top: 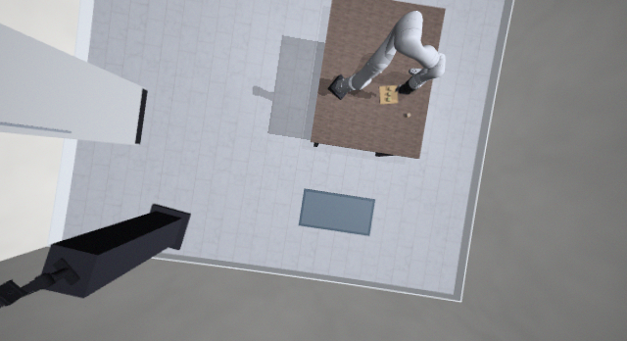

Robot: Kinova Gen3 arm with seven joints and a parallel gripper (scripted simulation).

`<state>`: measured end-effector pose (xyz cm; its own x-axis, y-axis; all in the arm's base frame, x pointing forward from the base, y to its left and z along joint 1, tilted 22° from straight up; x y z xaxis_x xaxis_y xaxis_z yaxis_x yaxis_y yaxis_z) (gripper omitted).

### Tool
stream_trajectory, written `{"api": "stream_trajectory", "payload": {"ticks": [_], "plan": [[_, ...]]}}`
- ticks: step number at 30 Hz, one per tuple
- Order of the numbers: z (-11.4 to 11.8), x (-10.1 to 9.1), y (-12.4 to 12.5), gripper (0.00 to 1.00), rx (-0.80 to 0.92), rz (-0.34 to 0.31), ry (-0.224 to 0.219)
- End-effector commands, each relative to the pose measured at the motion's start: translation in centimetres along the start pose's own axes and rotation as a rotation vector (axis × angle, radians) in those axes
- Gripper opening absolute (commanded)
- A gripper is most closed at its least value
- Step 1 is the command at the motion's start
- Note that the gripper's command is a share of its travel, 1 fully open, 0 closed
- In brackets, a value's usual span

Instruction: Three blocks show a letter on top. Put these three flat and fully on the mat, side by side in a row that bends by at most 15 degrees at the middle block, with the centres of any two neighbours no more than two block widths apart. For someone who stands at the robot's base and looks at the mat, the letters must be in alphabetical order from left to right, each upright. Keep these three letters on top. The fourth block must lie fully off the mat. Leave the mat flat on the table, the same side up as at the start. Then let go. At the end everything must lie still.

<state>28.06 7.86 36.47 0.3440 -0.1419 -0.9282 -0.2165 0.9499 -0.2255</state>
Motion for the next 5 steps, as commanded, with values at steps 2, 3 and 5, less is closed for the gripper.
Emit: {"api": "stream_trajectory", "payload": {"ticks": [2,3,5], "plan": [[-0.07,-0.14,0.03,1.0,0.001,0.001,0.003],[-0.07,-0.14,0.03,1.0,0.001,0.001,0.003],[-0.07,-0.14,0.03,1.0,0.001,0.001,0.003]]}}
Point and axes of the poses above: the point where the finger pads meet when closed, its own x axis out along the fingers, its own z axis across the jaws, y = z × x, the point moved 9 cm from there along -x, back along the fingers, and after that the axes turned 4 degrees about -x, right-handed, at the moved point
